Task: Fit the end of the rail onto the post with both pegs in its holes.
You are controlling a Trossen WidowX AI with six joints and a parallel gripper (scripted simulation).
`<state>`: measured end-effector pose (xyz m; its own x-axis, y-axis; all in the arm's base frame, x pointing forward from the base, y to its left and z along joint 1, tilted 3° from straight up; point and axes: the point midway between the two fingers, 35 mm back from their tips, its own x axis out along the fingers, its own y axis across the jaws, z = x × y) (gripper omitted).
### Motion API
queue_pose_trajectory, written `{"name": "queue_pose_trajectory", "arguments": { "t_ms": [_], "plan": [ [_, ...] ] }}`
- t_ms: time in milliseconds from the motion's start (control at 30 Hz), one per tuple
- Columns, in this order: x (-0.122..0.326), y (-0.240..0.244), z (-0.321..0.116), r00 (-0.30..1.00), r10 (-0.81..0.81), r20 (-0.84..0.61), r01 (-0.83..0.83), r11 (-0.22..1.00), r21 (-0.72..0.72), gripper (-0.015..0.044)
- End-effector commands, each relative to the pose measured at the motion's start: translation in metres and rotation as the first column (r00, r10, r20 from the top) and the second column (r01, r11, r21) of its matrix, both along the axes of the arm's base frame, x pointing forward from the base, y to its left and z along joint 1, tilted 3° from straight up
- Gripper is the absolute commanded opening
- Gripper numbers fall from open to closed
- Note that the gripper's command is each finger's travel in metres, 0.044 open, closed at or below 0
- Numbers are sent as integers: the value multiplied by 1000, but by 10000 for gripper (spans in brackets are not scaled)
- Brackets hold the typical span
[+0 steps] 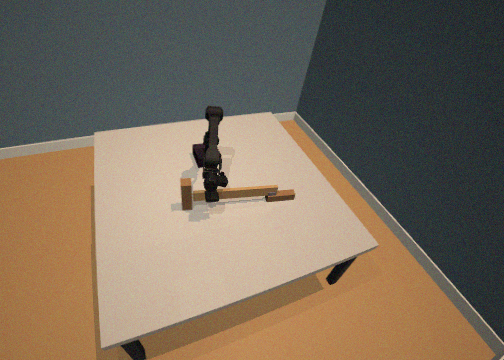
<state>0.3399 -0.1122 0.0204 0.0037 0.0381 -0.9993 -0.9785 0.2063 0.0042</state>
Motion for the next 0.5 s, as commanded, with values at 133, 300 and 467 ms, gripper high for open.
{"name": "queue_pose_trajectory", "arguments": {
  "t_ms": [133, 300, 467],
  "plan": [
    [0, -4, 0, 1000, 2, 2, -2, 1000, -2, 0],
    [-1, -5, 0, 1000, 2, 2, -2, 1000, -2, 0],
    [-1, -7, 0, 1000, 2, 2, -2, 1000, -2, 0]
  ]
}}
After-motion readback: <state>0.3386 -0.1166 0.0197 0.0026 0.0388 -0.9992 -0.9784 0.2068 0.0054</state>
